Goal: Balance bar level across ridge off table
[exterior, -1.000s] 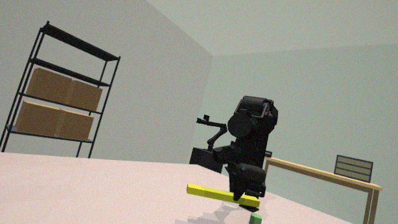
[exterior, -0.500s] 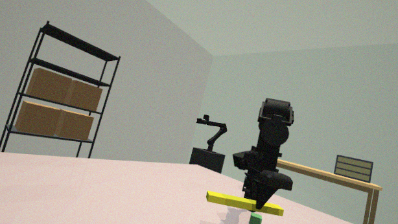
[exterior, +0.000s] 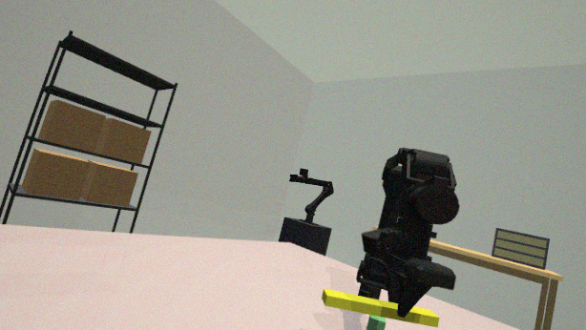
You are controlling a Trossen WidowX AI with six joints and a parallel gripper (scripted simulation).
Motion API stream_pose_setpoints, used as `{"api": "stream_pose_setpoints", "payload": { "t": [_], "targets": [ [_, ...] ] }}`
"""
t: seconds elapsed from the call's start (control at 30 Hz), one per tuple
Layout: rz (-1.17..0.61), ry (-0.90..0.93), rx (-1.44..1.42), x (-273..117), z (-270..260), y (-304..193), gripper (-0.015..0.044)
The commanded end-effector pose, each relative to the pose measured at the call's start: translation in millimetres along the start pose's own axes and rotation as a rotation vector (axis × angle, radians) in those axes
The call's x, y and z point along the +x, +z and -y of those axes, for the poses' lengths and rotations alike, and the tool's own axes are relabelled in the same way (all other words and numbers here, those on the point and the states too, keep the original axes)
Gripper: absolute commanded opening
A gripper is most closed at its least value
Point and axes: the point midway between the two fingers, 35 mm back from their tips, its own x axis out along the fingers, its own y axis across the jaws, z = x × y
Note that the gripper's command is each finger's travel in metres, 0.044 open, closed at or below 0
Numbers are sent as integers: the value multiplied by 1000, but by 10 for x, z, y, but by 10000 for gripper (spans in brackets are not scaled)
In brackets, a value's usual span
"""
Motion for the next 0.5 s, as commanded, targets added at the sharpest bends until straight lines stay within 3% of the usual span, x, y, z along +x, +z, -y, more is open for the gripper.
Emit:
{"api": "stream_pose_setpoints", "payload": {
  "t": [0.0,0.47],
  "targets": [
    [0,-3,3,70,-8,-24,0],
    [0,-3,3,301,-5,-18,0]
  ]
}}
